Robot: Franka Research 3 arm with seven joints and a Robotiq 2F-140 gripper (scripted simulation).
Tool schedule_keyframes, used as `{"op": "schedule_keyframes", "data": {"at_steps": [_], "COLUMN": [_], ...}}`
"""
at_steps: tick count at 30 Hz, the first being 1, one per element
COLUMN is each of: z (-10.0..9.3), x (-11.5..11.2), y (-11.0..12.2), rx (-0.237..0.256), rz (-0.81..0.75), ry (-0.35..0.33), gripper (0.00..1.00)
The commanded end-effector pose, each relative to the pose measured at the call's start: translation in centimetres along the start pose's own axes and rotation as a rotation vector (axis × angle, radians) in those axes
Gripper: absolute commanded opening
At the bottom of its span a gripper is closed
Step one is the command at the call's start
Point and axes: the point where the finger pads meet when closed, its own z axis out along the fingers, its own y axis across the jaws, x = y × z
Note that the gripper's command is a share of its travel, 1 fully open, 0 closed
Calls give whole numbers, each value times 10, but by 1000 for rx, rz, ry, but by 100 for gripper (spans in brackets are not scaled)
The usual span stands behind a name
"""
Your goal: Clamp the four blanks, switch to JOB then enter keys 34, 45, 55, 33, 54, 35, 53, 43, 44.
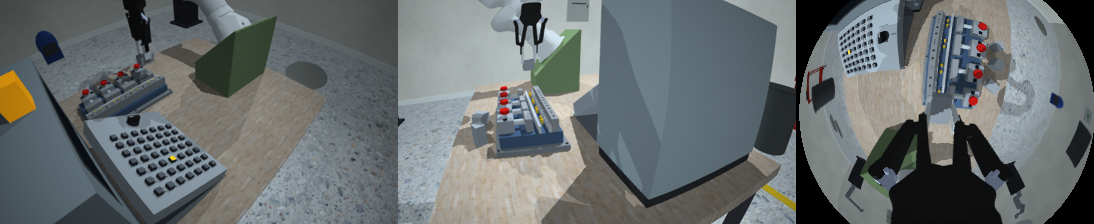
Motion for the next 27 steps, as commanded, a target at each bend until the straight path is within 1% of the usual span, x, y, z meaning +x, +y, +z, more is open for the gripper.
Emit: {"op": "schedule_keyframes", "data": {"at_steps": [1, 16, 27], "z": [-2, 0, 8], "x": [2, 2, 2], "y": [-1, -1, -1], "rx": [2, 2, 2], "rz": [5, 4, 2], "ry": [3, 3, 3], "gripper": [0, 0, 0]}}
